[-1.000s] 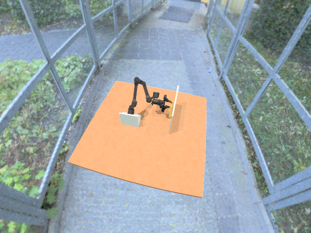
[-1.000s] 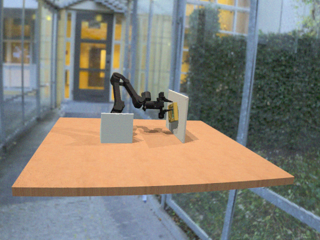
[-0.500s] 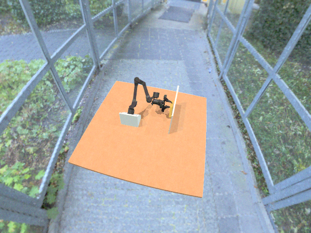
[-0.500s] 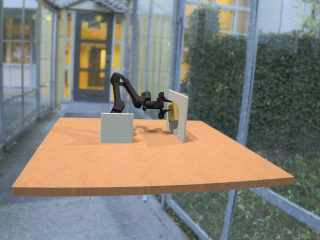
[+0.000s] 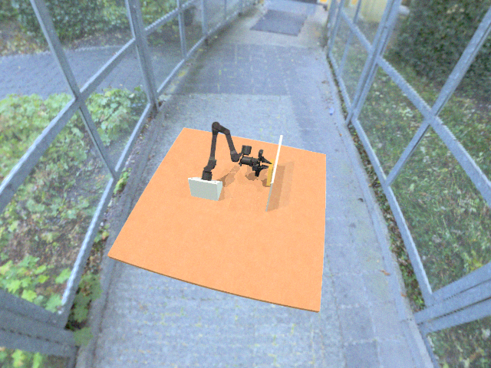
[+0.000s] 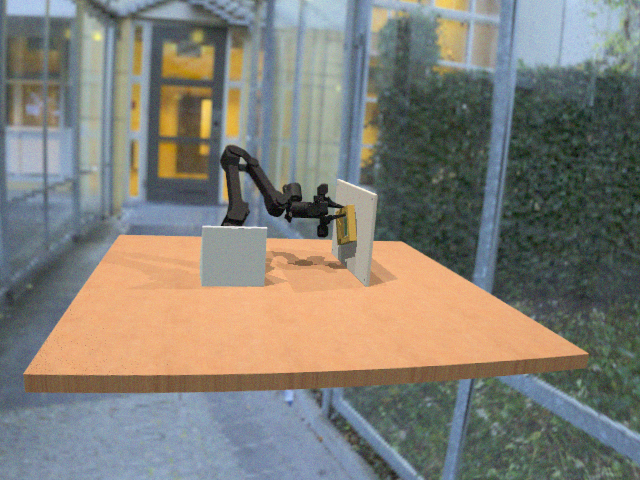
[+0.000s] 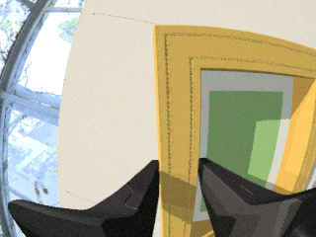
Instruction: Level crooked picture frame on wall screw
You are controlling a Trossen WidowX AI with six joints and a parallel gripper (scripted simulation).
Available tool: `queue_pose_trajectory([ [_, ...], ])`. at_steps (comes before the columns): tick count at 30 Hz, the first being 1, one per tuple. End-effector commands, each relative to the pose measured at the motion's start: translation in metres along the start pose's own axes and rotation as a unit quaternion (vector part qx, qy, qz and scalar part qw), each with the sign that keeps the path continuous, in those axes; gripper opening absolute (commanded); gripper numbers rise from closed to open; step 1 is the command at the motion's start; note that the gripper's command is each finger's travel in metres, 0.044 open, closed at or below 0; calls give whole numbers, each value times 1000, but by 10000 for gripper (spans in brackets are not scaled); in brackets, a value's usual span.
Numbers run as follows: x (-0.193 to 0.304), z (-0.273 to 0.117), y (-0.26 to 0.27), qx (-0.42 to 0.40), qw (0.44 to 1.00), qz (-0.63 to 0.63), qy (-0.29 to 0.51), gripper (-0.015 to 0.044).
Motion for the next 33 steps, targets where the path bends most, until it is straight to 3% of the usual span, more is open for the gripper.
queue_pose_trajectory([
  [1, 1, 1, 1, -2, 1000, -1, 2, 76],
  [5, 1, 1, 1, -2, 1000, -1, 2, 49],
  [7, 1, 1, 1, -2, 1000, -1, 2, 0],
  [33, -2, 0, 6, -2, 1000, -1, 2, 0],
])
Point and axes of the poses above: the point midway between the two fingers, 35 mm back from their tips, its own z axis out along the fingers, its own y axis across the jaws, x = y × z, the point moved 9 cm from there along -z, back along the fingers, and after that the axes turned 15 degrees about -z, right-handed, at the moved point
